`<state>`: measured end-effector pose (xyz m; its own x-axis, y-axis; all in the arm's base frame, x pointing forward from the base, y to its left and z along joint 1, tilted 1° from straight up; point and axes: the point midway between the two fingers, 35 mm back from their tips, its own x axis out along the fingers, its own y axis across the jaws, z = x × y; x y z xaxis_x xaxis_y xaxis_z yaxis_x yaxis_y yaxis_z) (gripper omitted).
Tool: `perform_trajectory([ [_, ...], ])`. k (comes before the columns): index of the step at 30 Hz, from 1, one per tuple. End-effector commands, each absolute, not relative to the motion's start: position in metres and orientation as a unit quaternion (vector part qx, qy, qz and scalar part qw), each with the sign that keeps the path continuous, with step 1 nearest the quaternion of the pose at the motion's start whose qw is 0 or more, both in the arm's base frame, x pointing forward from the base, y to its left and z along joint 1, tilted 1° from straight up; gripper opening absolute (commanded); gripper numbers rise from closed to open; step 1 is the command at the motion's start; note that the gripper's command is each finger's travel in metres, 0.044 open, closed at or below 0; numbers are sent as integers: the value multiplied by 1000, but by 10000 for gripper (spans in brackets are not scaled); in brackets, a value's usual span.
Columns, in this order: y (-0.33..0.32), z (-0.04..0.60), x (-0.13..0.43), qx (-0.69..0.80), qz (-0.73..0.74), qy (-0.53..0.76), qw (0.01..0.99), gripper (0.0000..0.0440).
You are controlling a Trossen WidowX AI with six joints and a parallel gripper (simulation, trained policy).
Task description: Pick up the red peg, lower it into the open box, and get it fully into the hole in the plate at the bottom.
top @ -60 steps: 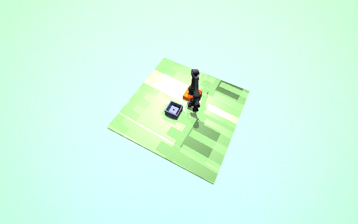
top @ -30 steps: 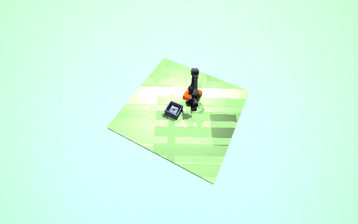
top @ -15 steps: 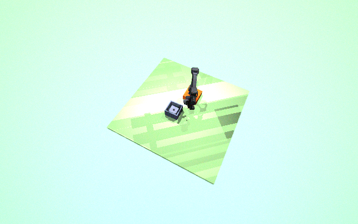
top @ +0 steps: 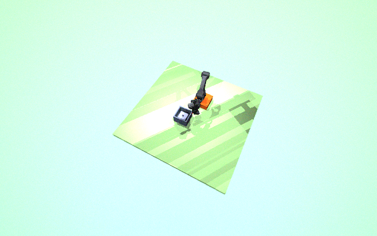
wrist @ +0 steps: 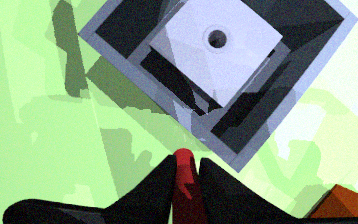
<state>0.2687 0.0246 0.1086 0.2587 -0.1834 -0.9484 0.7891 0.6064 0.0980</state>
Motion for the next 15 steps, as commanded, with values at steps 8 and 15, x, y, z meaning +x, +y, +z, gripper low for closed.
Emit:
perform_trajectory([
  [8, -14, 106, 288, 312, -358, 498, 726, 0],
  [15, -37, 100, 300, 327, -372, 490, 717, 0],
])
